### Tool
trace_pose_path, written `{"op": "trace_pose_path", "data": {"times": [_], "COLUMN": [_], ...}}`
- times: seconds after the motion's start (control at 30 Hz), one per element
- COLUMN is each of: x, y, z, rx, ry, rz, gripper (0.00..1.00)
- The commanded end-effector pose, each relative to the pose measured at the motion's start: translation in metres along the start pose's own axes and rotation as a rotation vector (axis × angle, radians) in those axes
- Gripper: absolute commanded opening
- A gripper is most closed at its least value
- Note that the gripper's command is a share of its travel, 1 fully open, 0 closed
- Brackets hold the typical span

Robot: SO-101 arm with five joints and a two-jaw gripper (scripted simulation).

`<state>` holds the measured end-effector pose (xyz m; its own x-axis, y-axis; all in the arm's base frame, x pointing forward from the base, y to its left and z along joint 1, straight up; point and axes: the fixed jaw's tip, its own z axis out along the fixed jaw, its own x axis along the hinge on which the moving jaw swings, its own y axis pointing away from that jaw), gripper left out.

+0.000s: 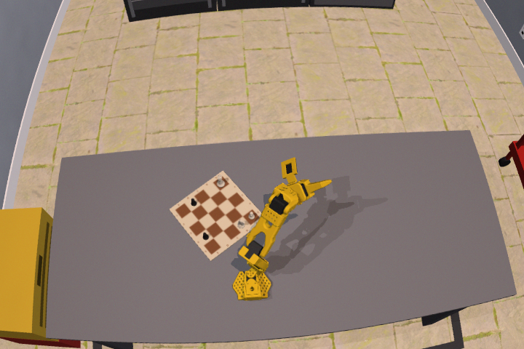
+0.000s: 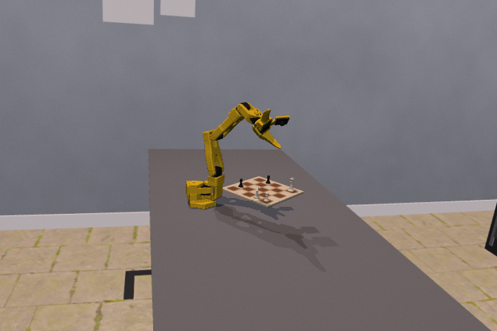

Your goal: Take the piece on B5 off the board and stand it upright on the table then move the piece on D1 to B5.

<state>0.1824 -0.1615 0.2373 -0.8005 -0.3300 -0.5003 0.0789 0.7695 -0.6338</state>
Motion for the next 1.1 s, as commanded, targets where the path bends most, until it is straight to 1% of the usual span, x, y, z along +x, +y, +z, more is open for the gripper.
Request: {"op": "trace_pose_path", "data": {"times": [0.0, 0.03, 0.07, 0.1, 0.23, 0.3, 0.37, 0.4, 0.47, 0.5, 0.57, 0.6, 0.67, 0.7, 0.8, 0.83, 0.9, 0.93, 1.0, 1.03, 1.07], "x": [-0.010, -0.013, -0.013, -0.017, -0.017, -0.023, -0.023, -0.025, -0.025, -0.027, -0.027, -0.029, -0.029, -0.030, -0.030, -0.031, -0.031, -0.031, -0.031, -0.031, -0.031], "y": [0.013, 0.019, 0.019, 0.025, 0.024, 0.039, 0.039, 0.047, 0.047, 0.056, 0.056, 0.065, 0.065, 0.075, 0.075, 0.085, 0.085, 0.095, 0.095, 0.105, 0.105], "z": [-0.010, -0.014, -0.014, -0.017, -0.018, -0.025, -0.025, -0.029, -0.029, -0.034, -0.034, -0.039, -0.039, -0.044, -0.044, -0.049, -0.049, -0.054, -0.054, -0.059, -0.059], "rx": [-0.020, -0.032, -0.030, -0.044, -0.042, -0.078, -0.078, -0.100, -0.100, -0.123, -0.123, -0.149, -0.149, -0.177, -0.177, -0.207, -0.207, -0.239, -0.239, -0.273, -0.273], "ry": [-0.057, -0.075, -0.076, -0.095, -0.097, -0.139, -0.139, -0.162, -0.162, -0.186, -0.186, -0.211, -0.211, -0.236, -0.236, -0.261, -0.261, -0.286, -0.286, -0.310, -0.310], "rz": [0.014, 0.018, 0.018, 0.023, 0.024, 0.035, 0.035, 0.042, 0.042, 0.049, 0.049, 0.056, 0.056, 0.064, 0.064, 0.072, 0.072, 0.080, 0.080, 0.088, 0.088], "gripper": [0.95, 0.94, 0.94, 0.93, 0.93, 0.89, 0.89, 0.87, 0.87, 0.85, 0.85, 0.83, 0.83, 0.81, 0.81, 0.79, 0.79, 0.76, 0.76, 0.74, 0.74]}}
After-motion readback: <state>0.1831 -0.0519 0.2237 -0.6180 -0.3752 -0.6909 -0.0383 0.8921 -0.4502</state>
